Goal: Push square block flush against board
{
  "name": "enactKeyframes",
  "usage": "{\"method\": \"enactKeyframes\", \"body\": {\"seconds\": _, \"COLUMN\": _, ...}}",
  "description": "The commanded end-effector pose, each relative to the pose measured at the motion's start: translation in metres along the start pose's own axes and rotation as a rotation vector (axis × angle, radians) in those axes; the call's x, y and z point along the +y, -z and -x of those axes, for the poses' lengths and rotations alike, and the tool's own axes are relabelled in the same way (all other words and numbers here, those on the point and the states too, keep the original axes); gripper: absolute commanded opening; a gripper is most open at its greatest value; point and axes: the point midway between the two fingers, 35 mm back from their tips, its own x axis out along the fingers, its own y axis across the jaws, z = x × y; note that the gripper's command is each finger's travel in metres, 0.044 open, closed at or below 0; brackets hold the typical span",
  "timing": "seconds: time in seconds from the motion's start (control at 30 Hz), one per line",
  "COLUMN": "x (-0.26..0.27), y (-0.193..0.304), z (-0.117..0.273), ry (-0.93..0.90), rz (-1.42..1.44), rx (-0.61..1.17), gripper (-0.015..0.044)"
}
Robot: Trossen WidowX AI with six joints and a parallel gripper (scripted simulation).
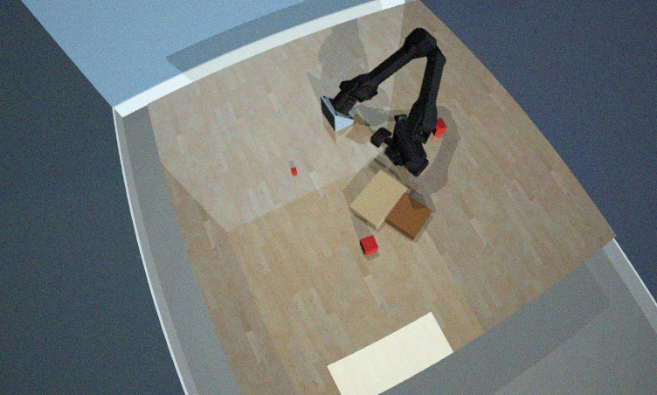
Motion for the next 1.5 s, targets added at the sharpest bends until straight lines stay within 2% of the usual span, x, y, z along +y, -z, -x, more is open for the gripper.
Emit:
{"method": "enactKeyframes", "body": {"seconds": 0.0, "x": 0.0, "y": 0.0, "z": 0.002, "ry": 0.0, "rz": -0.001, "rx": 0.0, "gripper": 0.0}}
{"method": "enactKeyframes", "body": {"seconds": 0.13, "x": 0.0, "y": 0.001, "z": 0.045, "ry": -0.001, "rz": -0.01, "rx": -0.004, "gripper": 0.0}}
{"method": "enactKeyframes", "body": {"seconds": 0.2, "x": 0.001, "y": 0.001, "z": 0.054, "ry": -0.001, "rz": -0.011, "rx": -0.007, "gripper": 0.0}}
{"method": "enactKeyframes", "body": {"seconds": 0.43, "x": 0.001, "y": 0.001, "z": 0.054, "ry": -0.001, "rz": -0.034, "rx": -0.007, "gripper": 0.0}}
{"method": "enactKeyframes", "body": {"seconds": 1.47, "x": 0.002, "y": 0.012, "z": 0.054, "ry": -0.004, "rz": -1.103, "rx": -0.004, "gripper": 0.0}}
